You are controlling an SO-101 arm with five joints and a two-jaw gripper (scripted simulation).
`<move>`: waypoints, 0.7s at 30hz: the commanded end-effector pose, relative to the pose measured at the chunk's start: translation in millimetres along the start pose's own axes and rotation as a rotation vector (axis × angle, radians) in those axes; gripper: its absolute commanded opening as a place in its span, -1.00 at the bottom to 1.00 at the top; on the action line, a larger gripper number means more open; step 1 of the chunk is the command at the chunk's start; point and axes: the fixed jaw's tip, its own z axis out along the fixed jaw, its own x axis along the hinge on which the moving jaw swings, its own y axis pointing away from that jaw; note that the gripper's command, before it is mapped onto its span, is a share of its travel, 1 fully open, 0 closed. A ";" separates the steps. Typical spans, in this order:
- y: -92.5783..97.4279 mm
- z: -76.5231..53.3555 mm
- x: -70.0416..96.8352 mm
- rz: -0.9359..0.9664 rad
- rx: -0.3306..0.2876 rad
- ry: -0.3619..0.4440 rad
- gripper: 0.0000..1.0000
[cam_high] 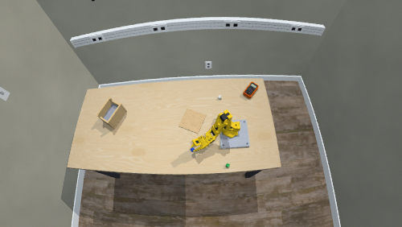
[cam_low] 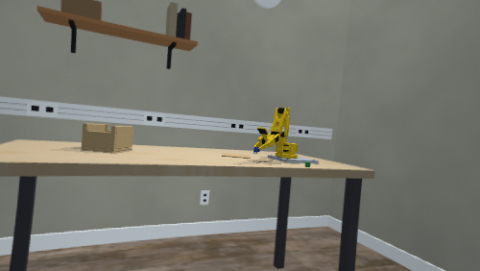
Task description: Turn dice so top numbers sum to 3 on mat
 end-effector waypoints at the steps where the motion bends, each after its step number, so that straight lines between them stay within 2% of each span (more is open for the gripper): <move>1: 1.7 -4.7 10.1 -0.026 -0.007 0.029 -1.00; 21: 1.7 -4.0 11.8 -0.026 -0.007 0.029 -1.00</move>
